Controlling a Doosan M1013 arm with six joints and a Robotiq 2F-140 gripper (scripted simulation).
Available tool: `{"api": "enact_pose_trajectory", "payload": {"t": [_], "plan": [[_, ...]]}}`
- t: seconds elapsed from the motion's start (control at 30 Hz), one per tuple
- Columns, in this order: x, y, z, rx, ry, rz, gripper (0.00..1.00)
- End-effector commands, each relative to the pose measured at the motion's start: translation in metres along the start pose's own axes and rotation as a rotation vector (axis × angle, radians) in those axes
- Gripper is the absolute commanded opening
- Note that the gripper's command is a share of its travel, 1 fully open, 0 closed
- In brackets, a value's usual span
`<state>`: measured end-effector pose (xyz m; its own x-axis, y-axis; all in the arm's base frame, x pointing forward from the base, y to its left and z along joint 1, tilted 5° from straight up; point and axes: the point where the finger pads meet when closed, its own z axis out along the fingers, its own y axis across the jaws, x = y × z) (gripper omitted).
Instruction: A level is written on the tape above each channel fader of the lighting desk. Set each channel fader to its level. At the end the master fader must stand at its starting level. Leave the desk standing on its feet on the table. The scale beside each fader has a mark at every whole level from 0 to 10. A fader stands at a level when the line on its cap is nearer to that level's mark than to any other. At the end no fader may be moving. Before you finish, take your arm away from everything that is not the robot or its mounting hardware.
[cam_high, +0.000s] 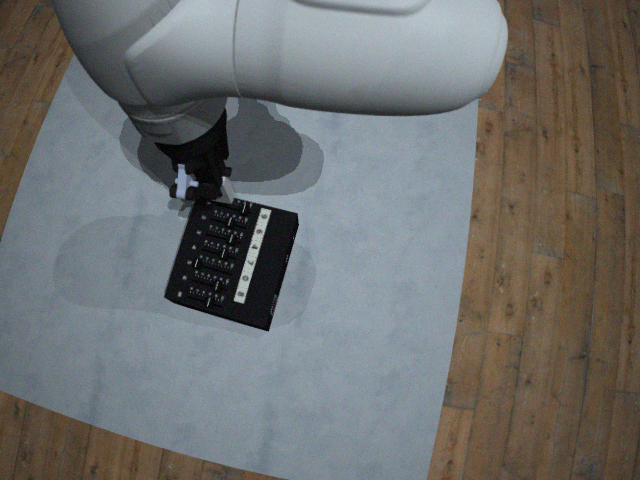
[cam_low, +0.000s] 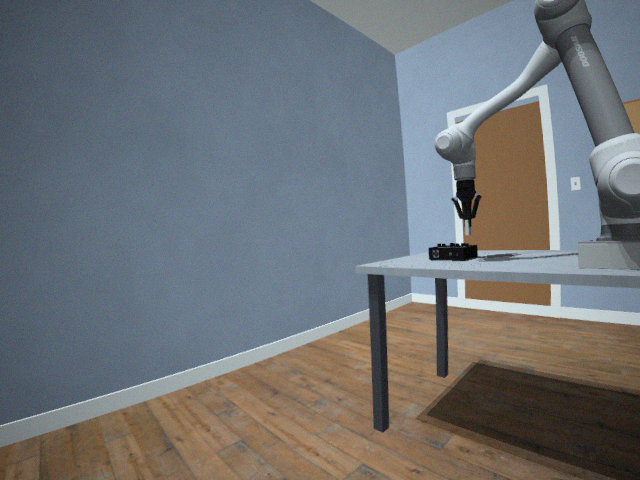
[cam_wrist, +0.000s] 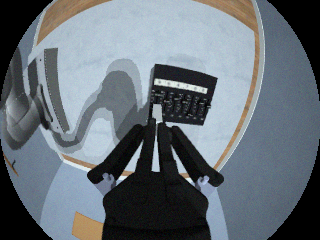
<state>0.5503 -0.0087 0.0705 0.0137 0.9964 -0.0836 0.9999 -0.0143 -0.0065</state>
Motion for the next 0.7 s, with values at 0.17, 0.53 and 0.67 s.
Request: {"api": "enact_pose_trajectory", "payload": {"t": [0.17,0.53,0.67], "plan": [[0.003,0.004,0.0,0.0,0.002,-0.27,0.0],[0.016,0.019,0.001,0.002,-0.017,-0.935,0.0],[0.018,0.022,0.001,0.004,-0.023,-1.155,0.0]]}}
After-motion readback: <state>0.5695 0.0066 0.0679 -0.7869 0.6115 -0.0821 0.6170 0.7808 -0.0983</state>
